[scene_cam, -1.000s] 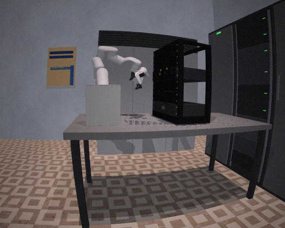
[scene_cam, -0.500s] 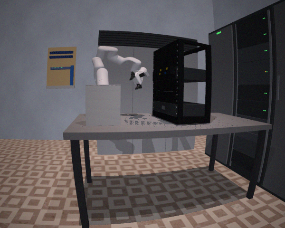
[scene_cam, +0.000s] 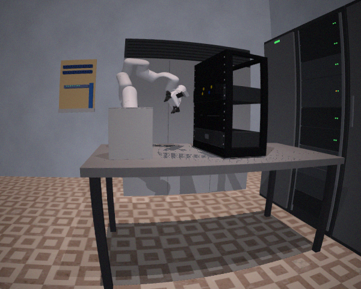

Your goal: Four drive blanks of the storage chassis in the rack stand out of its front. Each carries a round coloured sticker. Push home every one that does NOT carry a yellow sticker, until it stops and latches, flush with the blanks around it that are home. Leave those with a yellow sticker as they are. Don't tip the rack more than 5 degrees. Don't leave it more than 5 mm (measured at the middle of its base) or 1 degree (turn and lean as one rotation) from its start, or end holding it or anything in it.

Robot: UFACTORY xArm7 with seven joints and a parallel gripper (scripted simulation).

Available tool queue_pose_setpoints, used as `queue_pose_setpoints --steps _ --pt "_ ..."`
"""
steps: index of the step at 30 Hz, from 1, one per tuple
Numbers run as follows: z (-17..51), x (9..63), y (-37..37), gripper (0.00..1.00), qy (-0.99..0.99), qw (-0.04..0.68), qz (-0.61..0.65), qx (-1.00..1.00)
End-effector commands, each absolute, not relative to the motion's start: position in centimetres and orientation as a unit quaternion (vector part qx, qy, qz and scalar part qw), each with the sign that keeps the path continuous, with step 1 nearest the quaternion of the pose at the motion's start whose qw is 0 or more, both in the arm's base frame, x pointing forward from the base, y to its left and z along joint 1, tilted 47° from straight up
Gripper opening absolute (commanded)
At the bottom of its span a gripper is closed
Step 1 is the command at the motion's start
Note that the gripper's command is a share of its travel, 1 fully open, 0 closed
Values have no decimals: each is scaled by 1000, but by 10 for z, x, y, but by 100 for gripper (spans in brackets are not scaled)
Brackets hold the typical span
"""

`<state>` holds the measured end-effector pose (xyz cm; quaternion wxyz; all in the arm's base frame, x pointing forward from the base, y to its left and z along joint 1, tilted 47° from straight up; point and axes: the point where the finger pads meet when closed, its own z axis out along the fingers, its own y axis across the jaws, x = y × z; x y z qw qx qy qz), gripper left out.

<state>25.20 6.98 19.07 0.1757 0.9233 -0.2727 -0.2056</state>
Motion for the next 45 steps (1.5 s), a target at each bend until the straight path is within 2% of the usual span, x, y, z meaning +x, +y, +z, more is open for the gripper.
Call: queue_pose_setpoints --steps 1,45 --pt "191 253 69 100 -274 175 -205 923" --pt "186 248 66 100 -306 167 -224 910"
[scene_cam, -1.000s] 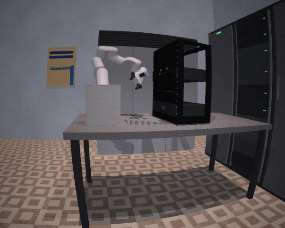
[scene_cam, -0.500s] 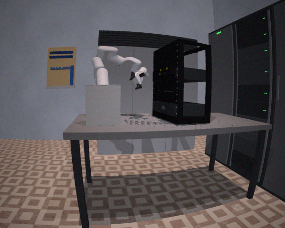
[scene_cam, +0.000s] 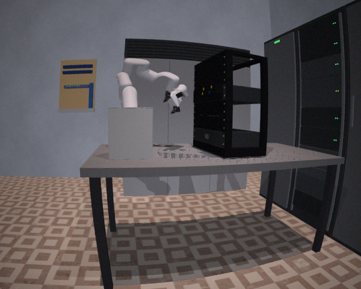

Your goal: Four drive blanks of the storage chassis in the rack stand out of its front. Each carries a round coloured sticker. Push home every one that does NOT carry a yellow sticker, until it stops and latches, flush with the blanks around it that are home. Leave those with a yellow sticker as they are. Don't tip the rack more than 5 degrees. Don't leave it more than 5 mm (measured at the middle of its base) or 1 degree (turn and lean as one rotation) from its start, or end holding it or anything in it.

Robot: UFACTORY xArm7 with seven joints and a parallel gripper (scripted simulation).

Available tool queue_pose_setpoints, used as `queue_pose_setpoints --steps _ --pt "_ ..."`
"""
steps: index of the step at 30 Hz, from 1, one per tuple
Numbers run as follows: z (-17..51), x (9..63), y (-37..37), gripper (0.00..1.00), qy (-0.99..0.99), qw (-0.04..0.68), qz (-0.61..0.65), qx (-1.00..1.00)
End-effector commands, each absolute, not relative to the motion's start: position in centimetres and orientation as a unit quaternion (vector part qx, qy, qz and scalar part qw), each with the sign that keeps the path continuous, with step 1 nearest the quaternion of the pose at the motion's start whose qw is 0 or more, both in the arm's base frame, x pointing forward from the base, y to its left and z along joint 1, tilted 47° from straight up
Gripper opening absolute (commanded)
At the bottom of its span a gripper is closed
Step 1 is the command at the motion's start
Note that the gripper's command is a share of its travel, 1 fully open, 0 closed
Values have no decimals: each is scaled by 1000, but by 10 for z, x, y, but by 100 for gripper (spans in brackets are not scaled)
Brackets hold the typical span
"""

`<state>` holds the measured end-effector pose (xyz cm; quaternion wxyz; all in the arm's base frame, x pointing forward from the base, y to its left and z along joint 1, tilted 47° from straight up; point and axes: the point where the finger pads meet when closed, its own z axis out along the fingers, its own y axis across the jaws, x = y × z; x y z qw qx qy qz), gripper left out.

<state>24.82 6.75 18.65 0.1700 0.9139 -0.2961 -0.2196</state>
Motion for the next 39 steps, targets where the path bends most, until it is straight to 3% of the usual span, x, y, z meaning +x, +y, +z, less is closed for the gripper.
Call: queue_pose_setpoints --steps 1,39 --pt "185 247 66 100 -310 166 -226 909" --pt "156 217 57 100 -510 113 -349 778"
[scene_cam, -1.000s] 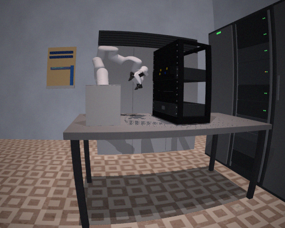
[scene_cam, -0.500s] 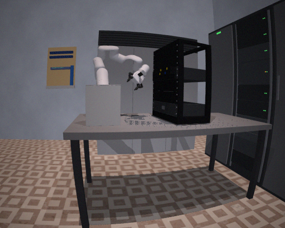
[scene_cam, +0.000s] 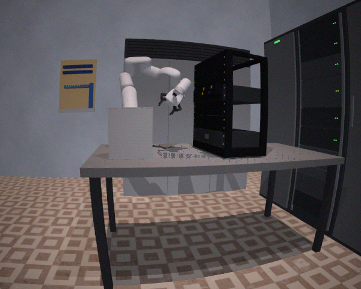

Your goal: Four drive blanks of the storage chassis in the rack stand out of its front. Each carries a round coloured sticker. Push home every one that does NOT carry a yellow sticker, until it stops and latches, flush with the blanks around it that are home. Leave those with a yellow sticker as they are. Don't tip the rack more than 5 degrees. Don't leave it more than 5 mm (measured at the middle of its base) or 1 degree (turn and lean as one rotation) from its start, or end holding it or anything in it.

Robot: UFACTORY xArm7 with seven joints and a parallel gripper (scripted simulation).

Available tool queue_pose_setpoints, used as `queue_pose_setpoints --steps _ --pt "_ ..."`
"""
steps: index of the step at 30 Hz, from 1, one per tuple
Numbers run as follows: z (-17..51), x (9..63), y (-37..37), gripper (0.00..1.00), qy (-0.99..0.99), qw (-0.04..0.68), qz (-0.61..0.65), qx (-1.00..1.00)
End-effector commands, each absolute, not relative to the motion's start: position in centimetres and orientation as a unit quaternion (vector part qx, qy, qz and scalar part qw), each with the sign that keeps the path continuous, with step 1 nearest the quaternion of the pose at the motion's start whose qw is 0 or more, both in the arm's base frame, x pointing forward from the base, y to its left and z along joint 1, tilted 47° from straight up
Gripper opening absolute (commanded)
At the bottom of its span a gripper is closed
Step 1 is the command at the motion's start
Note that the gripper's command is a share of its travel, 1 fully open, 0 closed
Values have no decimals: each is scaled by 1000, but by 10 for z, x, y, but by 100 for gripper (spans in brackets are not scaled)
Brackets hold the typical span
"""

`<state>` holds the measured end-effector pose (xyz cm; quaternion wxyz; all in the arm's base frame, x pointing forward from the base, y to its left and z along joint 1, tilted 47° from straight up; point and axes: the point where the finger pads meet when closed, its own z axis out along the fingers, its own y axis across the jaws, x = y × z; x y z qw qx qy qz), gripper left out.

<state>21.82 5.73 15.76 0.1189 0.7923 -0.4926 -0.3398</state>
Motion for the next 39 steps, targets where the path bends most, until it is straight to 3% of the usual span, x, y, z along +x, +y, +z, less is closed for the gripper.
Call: queue_pose_setpoints --steps 1,39 --pt "155 216 57 100 -519 110 -354 770" --pt "137 212 60 100 -765 3 -553 331"
